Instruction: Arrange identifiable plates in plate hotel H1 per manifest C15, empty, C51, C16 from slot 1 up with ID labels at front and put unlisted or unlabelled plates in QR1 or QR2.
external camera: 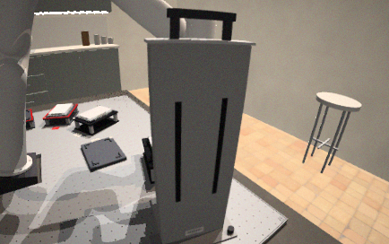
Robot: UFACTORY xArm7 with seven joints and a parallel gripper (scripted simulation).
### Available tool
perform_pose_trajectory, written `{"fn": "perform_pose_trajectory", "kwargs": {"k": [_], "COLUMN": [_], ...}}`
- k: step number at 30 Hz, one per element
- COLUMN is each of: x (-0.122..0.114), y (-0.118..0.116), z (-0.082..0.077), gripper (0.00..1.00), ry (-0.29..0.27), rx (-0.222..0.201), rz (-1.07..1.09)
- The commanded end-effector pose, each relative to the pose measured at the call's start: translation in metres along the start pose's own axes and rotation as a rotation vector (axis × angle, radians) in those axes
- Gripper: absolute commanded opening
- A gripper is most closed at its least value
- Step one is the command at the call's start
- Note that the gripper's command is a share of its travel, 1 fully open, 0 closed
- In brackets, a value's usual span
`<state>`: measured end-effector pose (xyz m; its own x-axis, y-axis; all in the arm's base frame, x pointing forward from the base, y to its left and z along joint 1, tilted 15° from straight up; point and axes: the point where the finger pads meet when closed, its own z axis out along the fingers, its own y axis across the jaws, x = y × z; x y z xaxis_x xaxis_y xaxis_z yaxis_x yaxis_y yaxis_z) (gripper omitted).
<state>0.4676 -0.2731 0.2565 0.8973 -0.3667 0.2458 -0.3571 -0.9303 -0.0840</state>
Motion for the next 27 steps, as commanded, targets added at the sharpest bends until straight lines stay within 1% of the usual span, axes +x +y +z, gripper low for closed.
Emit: {"fn": "perform_pose_trajectory", "kwargs": {"k": [1,3,12,14,27], "x": [0.001,0.001,0.001,0.001,0.001], "y": [0.000,0.000,0.000,0.000,0.000], "z": [-0.002,-0.002,0.013,0.013,0.035], "gripper": [1.00,1.00,1.00,1.00,1.00], "ry": [0.004,0.004,0.004,0.004,0.004], "rx": [0.000,0.000,0.000,0.000,0.000], "rz": [0.000,0.000,0.000,0.000,0.000]}}
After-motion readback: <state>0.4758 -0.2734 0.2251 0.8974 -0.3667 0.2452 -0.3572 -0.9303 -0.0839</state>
